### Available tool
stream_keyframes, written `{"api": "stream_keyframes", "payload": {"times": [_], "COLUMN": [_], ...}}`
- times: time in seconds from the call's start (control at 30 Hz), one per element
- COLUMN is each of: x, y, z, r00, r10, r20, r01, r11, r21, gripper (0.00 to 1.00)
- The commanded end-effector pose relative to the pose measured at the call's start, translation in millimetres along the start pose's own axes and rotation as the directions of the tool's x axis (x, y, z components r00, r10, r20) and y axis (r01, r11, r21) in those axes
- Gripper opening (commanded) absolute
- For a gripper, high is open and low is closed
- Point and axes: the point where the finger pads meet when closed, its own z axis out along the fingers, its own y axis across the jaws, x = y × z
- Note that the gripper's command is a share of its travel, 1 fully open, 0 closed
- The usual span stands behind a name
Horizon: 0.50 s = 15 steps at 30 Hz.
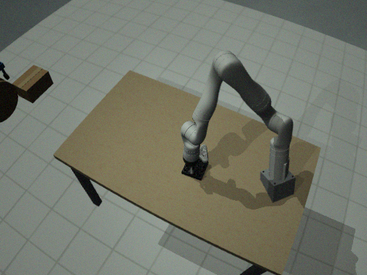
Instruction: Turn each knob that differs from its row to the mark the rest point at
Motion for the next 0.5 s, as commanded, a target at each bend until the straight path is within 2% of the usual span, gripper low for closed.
{"api": "stream_keyframes", "payload": {"times": [0.0, 0.47], "x": [0.5, 0.5], "y": [0.5, 0.5], "z": [0.2, 0.2], "r00": [1.000, 0.988], "r10": [0.031, 0.153], "r20": [0.000, 0.001], "r01": [-0.031, -0.153], "r11": [1.000, 0.988], "r21": [0.004, 0.004], "gripper": [0.08, 0.08]}}
